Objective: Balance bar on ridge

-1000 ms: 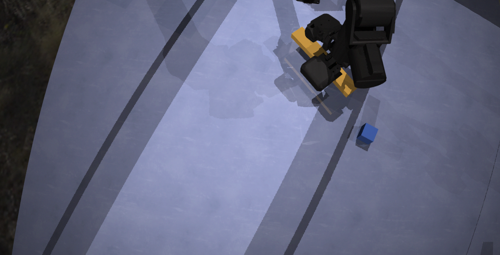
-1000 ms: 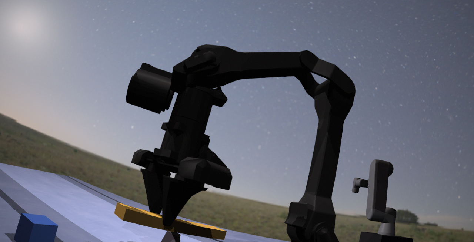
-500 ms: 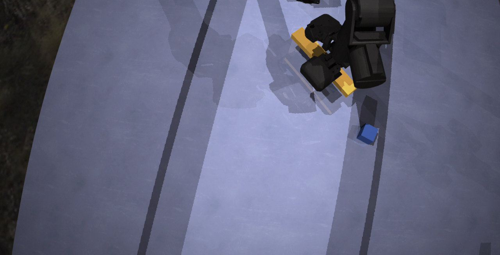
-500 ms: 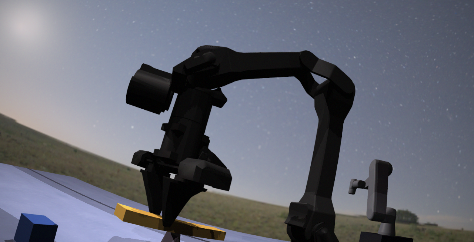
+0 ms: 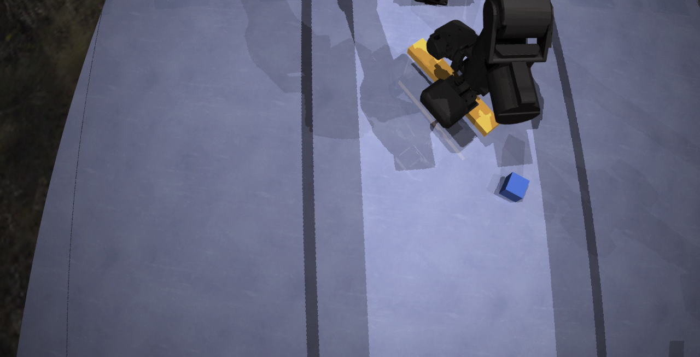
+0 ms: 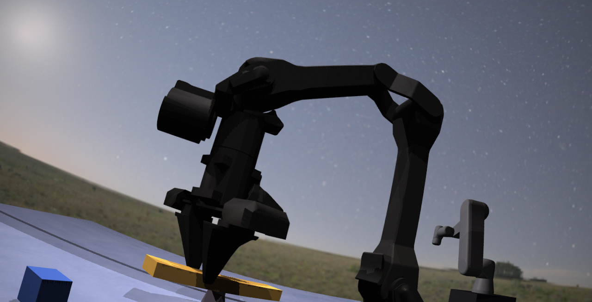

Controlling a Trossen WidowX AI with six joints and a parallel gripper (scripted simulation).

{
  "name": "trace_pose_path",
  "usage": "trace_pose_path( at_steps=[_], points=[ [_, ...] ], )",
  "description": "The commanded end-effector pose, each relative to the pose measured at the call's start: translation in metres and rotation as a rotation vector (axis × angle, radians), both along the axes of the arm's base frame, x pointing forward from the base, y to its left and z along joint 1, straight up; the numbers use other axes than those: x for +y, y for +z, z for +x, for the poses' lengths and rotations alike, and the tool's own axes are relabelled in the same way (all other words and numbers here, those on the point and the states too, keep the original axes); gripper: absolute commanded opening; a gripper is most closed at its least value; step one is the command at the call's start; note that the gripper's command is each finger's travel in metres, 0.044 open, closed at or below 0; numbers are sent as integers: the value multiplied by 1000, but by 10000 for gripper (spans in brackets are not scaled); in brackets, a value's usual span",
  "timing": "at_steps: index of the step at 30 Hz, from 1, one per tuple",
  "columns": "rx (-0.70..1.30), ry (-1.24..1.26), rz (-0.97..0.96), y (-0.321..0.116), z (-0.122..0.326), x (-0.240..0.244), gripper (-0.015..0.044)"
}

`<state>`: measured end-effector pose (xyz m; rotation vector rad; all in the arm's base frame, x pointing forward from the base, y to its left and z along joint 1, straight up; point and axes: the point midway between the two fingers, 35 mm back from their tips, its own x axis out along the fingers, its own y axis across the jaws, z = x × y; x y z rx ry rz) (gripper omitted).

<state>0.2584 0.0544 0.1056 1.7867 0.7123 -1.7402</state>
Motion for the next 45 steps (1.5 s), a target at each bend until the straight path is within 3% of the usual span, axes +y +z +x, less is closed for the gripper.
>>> trace_pose_path(
  at_steps=[1,45],
  points=[
    [1,3,4,-1,0,1,0],
    [1,3,4,-4,0,1,0]
  ],
)
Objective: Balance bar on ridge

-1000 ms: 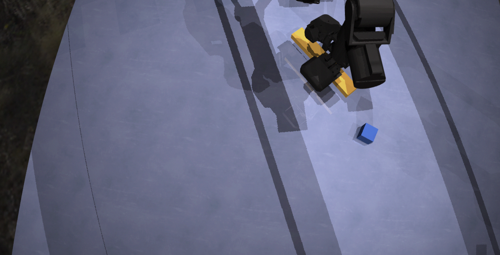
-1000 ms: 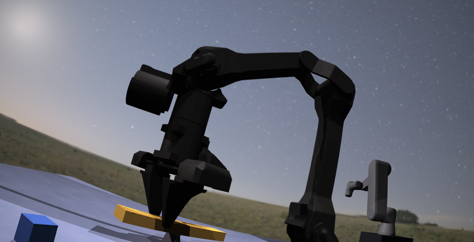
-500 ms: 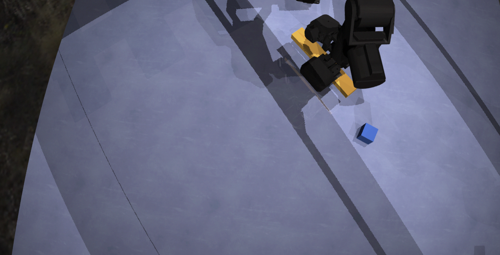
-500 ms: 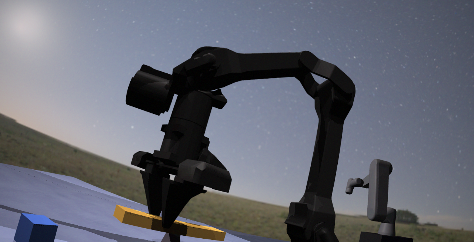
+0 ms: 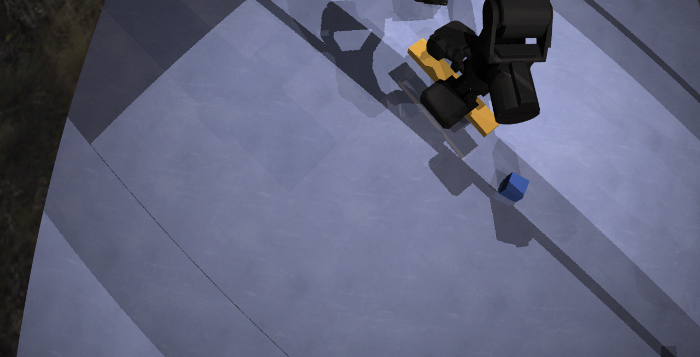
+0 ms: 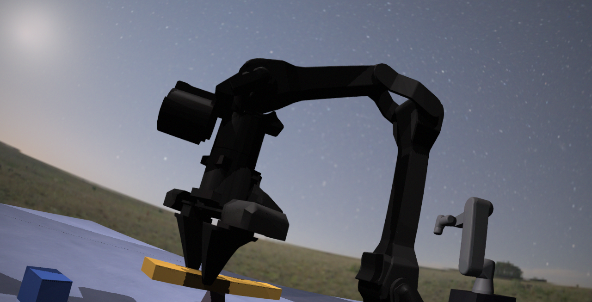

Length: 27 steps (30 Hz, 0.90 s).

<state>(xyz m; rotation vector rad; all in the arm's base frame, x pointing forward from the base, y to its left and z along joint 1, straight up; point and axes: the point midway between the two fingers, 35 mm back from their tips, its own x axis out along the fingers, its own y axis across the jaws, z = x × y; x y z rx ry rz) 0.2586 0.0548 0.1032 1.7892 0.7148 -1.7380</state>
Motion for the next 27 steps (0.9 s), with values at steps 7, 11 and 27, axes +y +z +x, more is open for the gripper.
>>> trace_pose_path(
  at_steps=[7,11,27],
  points=[
    [2,2,1,-1,0,0,0],
    [2,2,1,0,0,0,0],
    [0,1,0,0,0,0,0]
  ],
)
